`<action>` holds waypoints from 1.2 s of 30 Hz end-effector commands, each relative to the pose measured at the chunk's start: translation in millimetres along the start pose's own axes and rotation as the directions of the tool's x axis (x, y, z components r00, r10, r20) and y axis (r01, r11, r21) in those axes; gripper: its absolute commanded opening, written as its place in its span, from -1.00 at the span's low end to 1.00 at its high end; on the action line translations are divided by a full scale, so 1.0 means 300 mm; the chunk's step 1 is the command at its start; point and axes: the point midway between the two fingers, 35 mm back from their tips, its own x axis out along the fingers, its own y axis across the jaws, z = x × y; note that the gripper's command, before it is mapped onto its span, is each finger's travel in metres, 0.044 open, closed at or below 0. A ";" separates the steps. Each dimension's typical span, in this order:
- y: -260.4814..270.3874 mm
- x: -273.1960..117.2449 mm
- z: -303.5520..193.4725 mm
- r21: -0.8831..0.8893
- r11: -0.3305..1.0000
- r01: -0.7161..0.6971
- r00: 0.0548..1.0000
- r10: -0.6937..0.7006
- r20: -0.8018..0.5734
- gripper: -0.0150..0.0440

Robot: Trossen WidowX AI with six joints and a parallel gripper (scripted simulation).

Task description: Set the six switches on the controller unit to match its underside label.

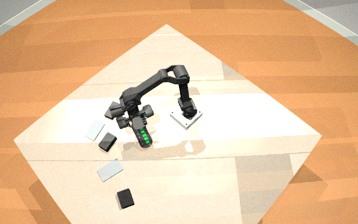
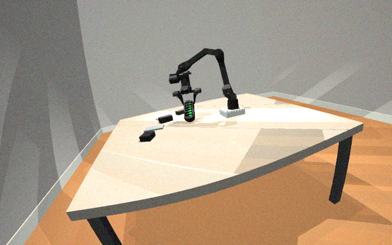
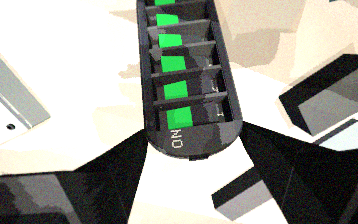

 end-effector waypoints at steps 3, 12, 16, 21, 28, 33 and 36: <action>0.006 0.022 0.004 -0.014 1.000 -0.011 1.000 0.011 0.012 0.65; 0.006 0.039 -0.011 -0.014 1.000 -0.011 1.000 0.011 0.012 0.65; 0.006 0.047 -0.018 -0.014 1.000 -0.011 1.000 0.011 0.011 0.65; 0.006 0.057 -0.026 -0.014 1.000 -0.011 1.000 0.011 0.011 0.65; 0.006 0.072 -0.037 -0.014 1.000 -0.011 1.000 0.011 0.011 0.65; 0.006 0.082 -0.045 -0.014 1.000 -0.011 1.000 0.011 0.011 0.65; 0.006 0.088 -0.049 -0.014 1.000 -0.011 1.000 0.011 0.011 0.65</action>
